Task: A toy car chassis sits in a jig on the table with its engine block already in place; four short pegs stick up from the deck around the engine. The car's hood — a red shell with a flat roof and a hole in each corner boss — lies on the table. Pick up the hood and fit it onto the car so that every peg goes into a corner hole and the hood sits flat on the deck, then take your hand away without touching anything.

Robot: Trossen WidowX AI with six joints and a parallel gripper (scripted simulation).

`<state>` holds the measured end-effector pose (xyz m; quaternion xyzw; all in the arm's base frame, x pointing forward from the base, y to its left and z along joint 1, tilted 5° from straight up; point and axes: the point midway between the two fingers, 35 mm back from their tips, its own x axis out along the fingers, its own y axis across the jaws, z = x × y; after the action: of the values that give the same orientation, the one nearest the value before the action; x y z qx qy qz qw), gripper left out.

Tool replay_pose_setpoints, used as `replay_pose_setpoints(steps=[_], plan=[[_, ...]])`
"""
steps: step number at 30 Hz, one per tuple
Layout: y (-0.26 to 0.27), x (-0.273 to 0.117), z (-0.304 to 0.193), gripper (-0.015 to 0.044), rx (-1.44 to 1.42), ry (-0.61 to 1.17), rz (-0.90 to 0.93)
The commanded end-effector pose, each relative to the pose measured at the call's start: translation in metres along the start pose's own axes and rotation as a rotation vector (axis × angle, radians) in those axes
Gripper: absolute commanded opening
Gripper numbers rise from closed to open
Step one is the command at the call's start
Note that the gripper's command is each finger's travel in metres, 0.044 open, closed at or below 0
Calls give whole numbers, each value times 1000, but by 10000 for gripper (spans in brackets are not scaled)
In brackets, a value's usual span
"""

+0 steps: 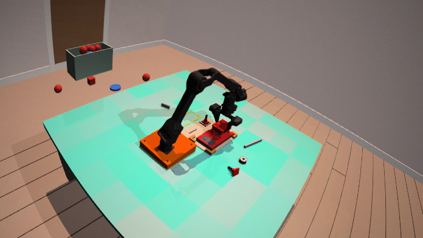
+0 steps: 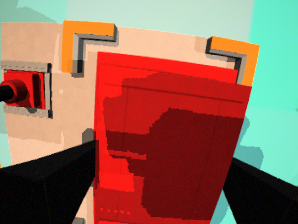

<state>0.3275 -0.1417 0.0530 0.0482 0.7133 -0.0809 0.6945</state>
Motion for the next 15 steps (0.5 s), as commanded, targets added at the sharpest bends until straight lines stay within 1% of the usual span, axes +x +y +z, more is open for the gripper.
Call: replay_pose_setpoints(steps=[1,15], plan=[[0,6,-2,0,-7,4,-2],[0,6,-2,0,-7,4,-2]])
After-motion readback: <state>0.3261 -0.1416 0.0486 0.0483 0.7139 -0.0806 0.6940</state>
